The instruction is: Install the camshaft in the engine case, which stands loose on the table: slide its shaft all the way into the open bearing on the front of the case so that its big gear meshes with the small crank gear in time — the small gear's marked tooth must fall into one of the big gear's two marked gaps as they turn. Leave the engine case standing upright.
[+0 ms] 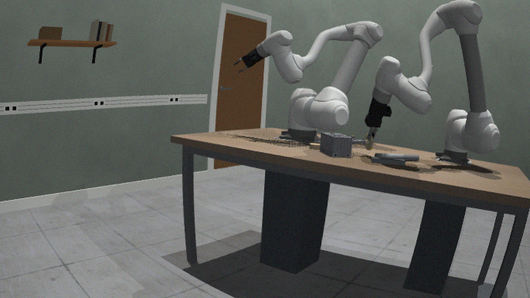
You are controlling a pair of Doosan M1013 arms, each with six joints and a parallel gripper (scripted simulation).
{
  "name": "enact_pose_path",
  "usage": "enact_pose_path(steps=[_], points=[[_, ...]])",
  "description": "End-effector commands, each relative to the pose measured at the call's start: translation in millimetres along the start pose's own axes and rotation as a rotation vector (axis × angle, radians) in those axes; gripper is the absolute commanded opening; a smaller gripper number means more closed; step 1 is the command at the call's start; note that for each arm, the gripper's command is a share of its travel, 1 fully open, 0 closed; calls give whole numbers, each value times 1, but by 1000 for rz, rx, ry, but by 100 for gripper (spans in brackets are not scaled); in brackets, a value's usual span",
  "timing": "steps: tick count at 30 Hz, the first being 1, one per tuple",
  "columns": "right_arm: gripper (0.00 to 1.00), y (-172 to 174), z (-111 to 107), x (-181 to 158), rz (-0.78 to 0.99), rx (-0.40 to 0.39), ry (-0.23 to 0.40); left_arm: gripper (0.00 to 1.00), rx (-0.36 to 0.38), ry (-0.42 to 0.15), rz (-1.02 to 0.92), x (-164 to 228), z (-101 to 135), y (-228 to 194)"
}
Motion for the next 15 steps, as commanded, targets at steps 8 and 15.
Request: enact_pose_path(steps=[8,15], points=[[100,0,0,0,0,0,0,29,0,1,1,1,-1,0],[100,0,0,0,0,0,0,29,0,1,1,2,-1,0]])
Point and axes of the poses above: on each arm, the point where the finger pads meet when closed, its own z axis out along the fingers, its own x axis across the jaws, y = z × x, the point moved 1 cm from there along -z, back along the fingers, and after that the axes turned 4 degrees about z, right-handed, at the moved point
